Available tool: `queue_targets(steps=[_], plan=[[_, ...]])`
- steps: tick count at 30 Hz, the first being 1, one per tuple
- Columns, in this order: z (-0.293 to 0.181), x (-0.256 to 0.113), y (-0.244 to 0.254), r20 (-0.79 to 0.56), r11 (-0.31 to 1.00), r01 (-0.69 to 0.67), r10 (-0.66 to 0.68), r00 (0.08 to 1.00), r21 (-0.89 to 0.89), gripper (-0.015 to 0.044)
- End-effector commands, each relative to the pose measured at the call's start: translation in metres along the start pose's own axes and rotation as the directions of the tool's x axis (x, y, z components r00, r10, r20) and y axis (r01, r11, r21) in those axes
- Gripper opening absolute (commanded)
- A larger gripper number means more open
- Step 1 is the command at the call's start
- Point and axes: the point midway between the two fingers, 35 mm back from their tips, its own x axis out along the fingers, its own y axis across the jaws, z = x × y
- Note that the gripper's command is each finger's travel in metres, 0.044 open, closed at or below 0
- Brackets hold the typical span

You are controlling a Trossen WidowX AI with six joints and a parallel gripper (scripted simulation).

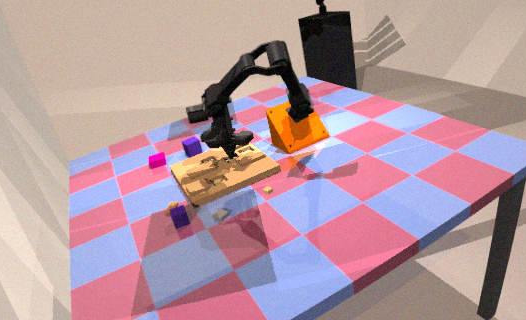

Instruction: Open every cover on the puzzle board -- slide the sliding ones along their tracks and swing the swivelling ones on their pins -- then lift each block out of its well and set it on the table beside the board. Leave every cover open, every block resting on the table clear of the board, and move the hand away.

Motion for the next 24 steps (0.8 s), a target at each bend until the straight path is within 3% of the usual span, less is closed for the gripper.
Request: queue_targets(steps=[1, 24], plan=[[-0.0003, 0.0013, 0.0017, 0.000, 1.000, -0.006, 0.006, 1.000, -0.012, 0.0000], [0.0002, -0.0019, 0.0000, 0.001, 1.000, -0.001, 0.001, 1.000, -0.007, 0.0000]])
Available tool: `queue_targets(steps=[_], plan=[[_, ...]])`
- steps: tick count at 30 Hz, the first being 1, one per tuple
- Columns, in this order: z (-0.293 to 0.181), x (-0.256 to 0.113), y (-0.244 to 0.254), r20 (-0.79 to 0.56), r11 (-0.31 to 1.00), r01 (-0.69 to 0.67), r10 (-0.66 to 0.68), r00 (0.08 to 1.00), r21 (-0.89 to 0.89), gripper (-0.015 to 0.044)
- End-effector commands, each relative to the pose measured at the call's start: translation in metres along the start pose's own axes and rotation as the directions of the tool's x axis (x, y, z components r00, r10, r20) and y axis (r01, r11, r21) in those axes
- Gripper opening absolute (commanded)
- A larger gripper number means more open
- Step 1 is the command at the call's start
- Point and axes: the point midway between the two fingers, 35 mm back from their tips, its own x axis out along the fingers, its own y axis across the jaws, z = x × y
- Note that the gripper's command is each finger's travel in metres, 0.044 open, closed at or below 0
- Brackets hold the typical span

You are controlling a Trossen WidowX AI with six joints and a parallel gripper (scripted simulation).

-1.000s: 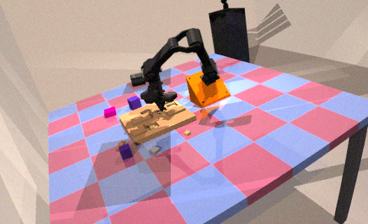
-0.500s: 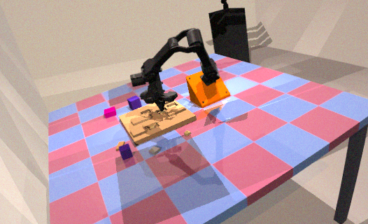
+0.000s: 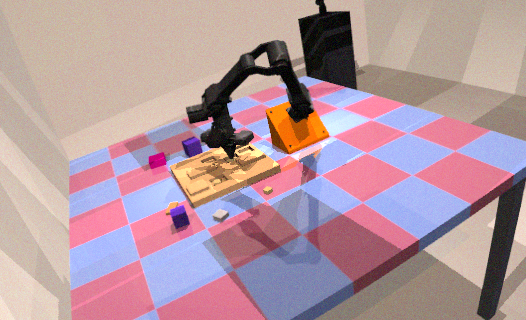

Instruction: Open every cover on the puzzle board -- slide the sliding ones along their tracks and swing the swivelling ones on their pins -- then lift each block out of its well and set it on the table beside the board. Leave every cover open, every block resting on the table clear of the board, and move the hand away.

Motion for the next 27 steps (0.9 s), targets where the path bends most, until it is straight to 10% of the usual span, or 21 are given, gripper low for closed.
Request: queue_targets(steps=[1, 9, 15, 16, 21, 27], plan=[[0.000, -0.003, 0.000, 0.000, 1.000, -0.001, 0.001, 1.000, -0.002, 0.0000], [0.001, -0.007, 0.000, -0.001, 0.950, -0.001, 0.002, 1.000, 0.312, 0.0000], [0.001, -0.010, 0.000, -0.001, 0.628, -0.001, 0.003, 1.000, 0.778, 0.0000], [0.001, -0.006, 0.001, -0.001, 0.910, -0.006, 0.007, 1.000, 0.415, 0.0026], [0.001, -0.014, 0.000, -0.001, 0.839, -0.004, 0.005, 1.000, 0.544, 0.0144], [0.001, -0.024, -0.001, -0.002, 0.711, -0.001, 0.003, 1.000, 0.704, 0.0144]])
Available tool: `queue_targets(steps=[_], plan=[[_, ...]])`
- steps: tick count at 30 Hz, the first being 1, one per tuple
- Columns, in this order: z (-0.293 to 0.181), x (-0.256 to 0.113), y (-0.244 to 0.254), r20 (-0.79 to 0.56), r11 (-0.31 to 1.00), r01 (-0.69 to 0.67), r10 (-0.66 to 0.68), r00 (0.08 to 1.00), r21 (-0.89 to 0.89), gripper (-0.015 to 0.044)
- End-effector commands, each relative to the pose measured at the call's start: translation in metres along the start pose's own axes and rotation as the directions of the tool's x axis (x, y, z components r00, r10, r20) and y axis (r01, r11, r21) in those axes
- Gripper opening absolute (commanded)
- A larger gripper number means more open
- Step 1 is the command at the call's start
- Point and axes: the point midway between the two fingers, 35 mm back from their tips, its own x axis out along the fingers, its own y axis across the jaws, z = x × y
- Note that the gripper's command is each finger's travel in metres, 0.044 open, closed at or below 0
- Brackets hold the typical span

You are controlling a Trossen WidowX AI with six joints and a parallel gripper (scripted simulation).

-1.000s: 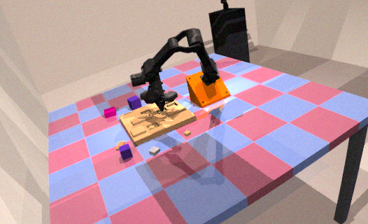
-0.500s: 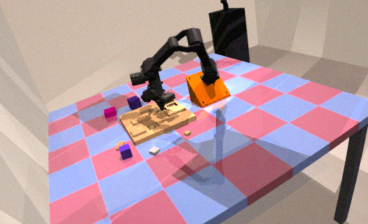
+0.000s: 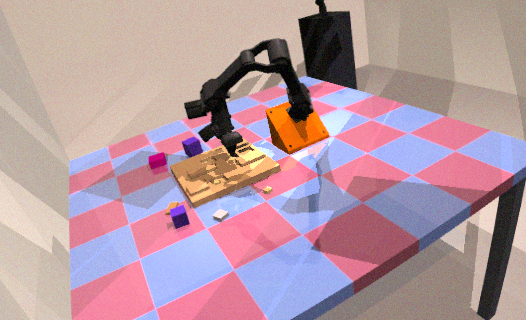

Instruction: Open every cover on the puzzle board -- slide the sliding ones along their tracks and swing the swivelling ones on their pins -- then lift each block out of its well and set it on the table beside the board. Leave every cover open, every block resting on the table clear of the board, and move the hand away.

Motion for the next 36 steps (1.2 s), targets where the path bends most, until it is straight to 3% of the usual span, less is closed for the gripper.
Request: queue_targets(steps=[1, 10, 21, 36], plan=[[0.002, -0.010, -0.001, 0.007, 0.988, 0.007, -0.008, 1.000, 0.154, 0.0144], [0.002, -0.027, -0.001, 0.007, 0.895, 0.006, -0.010, 1.000, 0.446, 0.0144], [0.001, -0.047, -0.001, 0.006, 0.674, 0.002, -0.010, 1.000, 0.739, 0.0144], [0.002, -0.035, -0.001, 0.007, 0.657, 0.001, -0.010, 1.000, 0.754, 0.0144]])
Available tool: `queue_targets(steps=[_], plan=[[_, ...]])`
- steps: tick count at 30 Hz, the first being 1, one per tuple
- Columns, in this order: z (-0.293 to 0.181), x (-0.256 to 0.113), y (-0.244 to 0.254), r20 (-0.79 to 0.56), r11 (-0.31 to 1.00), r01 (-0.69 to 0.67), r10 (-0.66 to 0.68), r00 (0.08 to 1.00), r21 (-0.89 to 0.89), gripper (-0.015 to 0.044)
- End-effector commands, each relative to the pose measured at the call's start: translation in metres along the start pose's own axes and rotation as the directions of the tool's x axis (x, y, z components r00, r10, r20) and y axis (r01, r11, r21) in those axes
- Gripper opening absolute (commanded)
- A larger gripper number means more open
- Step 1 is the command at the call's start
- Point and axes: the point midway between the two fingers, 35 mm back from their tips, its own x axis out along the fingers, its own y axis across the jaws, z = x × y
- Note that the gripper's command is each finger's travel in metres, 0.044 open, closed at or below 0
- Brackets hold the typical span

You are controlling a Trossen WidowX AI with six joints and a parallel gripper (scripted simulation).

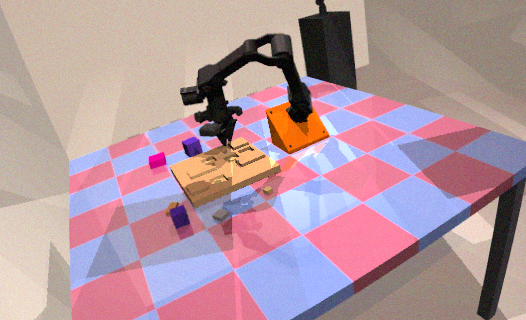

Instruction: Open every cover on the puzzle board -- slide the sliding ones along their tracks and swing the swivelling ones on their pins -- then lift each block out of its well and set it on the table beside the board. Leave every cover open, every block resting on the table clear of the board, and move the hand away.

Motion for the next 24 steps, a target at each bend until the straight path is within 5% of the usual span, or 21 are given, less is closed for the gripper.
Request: queue_targets(steps=[1, 24], plan=[[-0.001, 0.011, 0.000, -0.004, 1.000, 0.004, -0.004, 1.000, 0.008, 0.0144], [-0.002, 0.031, 0.000, -0.005, 1.000, 0.003, -0.003, 1.000, 0.008, 0.0144]])
